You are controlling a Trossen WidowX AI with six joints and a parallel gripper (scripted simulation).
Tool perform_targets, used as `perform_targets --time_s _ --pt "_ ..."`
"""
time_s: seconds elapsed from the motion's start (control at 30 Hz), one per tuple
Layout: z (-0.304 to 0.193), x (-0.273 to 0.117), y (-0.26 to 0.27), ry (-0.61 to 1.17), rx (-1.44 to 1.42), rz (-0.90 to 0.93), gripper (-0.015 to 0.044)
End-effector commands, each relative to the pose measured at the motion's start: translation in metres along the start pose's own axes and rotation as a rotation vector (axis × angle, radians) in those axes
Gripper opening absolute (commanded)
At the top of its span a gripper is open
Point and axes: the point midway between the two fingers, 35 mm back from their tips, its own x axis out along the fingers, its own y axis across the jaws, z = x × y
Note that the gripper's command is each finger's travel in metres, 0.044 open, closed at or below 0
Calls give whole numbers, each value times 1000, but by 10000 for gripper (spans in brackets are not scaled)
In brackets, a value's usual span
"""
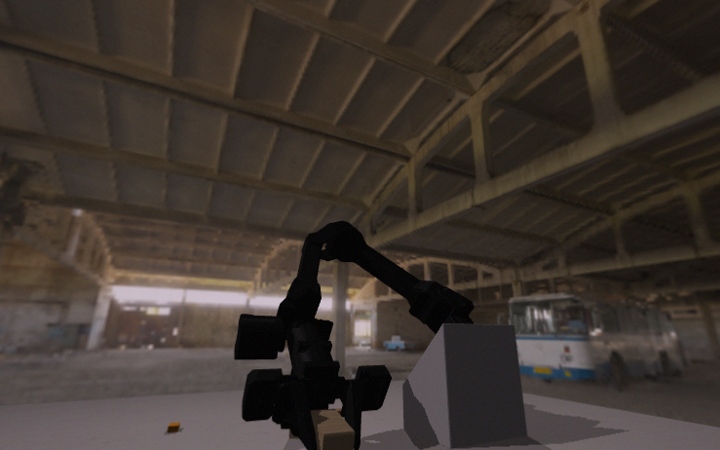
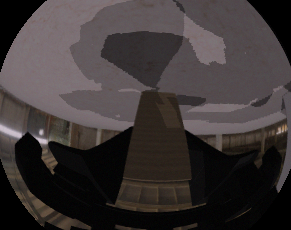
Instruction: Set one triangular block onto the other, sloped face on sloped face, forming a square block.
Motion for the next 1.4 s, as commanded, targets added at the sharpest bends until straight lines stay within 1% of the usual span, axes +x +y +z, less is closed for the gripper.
perform_targets --time_s 0.0,0.17,0.4,0.47,0.57,0.63,0.8,0.87,1.0,1.07,1.27,1.37 --pt "1 0 0 -4 4 0 315" --pt "1 0 0 -4 4 0 440" --pt "-2 -2 1 -4 3 0 440" --pt "-16 -12 3 -3 3 1 440" --pt "-59 -44 4 2 1 1 440" --pt "-78 -59 1 5 0 0 440" --pt "-80 -62 8 8 -27 28 440" --pt "-59 -70 11 -22 -28 22 440" --pt "7 -100 11 -110 -33 -14 440" --pt "27 -109 8 -133 -34 -32 440" --pt "30 -109 8 -136 -35 -34 440" --pt "32 -89 9 -136 -39 -37 440"
